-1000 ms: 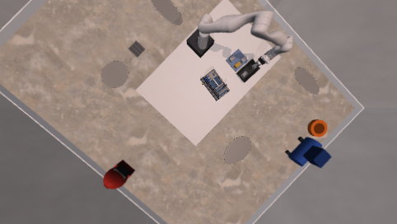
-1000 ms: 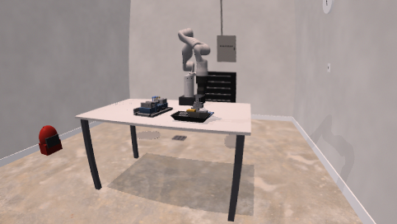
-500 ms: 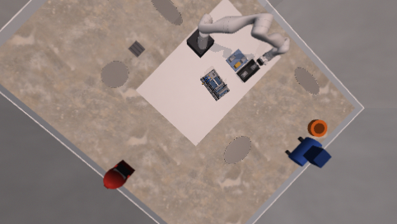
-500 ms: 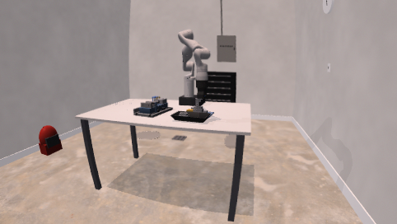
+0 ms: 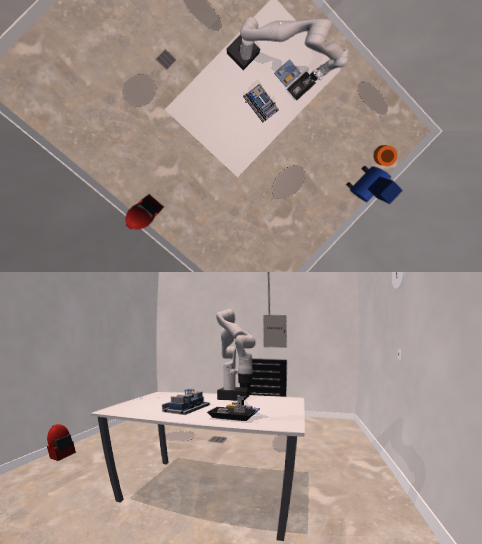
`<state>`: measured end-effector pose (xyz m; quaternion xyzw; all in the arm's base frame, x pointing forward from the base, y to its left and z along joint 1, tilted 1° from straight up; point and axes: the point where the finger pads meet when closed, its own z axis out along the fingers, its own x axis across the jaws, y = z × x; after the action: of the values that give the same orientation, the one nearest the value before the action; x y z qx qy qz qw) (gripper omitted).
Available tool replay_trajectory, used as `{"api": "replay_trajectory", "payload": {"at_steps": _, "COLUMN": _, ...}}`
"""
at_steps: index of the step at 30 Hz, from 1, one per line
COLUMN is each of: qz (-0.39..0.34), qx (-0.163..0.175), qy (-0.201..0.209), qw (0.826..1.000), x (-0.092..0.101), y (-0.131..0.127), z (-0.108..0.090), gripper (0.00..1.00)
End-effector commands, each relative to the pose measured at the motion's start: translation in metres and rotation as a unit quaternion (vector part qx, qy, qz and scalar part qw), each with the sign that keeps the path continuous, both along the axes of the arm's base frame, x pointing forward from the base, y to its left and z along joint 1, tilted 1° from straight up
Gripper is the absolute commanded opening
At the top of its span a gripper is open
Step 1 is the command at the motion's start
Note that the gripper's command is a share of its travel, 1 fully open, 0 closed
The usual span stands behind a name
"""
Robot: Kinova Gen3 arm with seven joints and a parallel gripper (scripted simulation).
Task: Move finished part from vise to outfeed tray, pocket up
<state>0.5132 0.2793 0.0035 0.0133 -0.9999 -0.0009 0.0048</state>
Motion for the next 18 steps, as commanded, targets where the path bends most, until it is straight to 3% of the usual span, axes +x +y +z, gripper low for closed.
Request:
{"api": "replay_trajectory", "payload": {"at_steps": 1, "qz": 0.0, "qx": 0.0, "qy": 0.001, "qw": 1.0, "x": -0.0009, "y": 0.0001, "z": -0.0043, "gripper": 0.0}}
{"api": "replay_trajectory", "payload": {"at_steps": 18, "qz": 0.0, "qx": 0.0, "qy": 0.001, "qw": 1.0, "x": -0.001, "y": 0.0002, "z": -0.0135, "gripper": 0.0}}
